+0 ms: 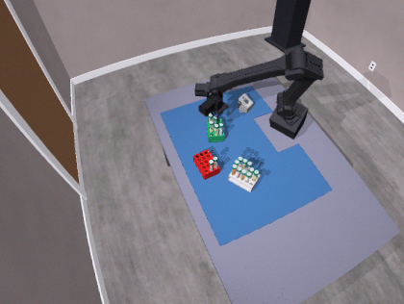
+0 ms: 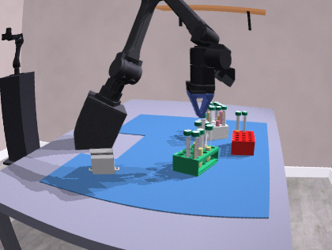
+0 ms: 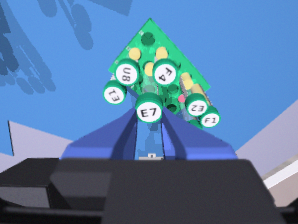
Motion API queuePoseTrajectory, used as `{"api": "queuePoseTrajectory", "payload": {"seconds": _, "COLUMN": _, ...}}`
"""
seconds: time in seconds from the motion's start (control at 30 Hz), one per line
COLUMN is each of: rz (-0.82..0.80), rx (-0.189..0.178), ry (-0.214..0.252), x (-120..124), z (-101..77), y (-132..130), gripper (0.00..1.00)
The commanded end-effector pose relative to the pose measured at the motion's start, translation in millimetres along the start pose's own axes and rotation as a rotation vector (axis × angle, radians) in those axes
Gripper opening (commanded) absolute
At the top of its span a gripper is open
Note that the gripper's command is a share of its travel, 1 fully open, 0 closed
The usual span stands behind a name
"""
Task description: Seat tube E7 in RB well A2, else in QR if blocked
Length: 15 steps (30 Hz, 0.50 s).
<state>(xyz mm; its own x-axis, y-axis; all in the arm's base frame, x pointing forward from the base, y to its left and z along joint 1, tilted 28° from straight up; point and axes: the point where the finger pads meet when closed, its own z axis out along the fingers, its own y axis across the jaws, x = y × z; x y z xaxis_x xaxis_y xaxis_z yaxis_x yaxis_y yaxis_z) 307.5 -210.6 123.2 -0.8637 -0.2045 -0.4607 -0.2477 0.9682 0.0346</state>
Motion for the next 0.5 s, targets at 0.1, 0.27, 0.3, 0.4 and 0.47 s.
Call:
{"api": "queuePoseTrajectory", "payload": {"seconds": 0.1, "rz": -0.027, "rx": 0.062, "ry": -0.041, "x": -20, "z": -35.1, "y": -19, "gripper": 0.0}}
{"api": "queuePoseTrajectory", "payload": {"seconds": 0.27, "rz": -0.022, "rx": 0.054, "ry": -0.035, "x": -20, "z": -36.8, "y": -21, "gripper": 0.0}}
{"api": "queuePoseTrajectory", "payload": {"seconds": 0.3, "rz": -0.025, "rx": 0.058, "ry": -0.038, "x": -21, "z": -39.6, "y": -21, "gripper": 0.0}}
{"api": "queuePoseTrajectory", "payload": {"seconds": 0.4, "rz": -0.027, "rx": 0.063, "ry": -0.04, "x": -22, "z": -42.5, "y": -21, "gripper": 0.0}}
{"api": "queuePoseTrajectory", "payload": {"seconds": 0.47, "rz": -0.028, "rx": 0.063, "ry": -0.04, "x": -22, "z": -44.6, "y": -20, "gripper": 0.0}}
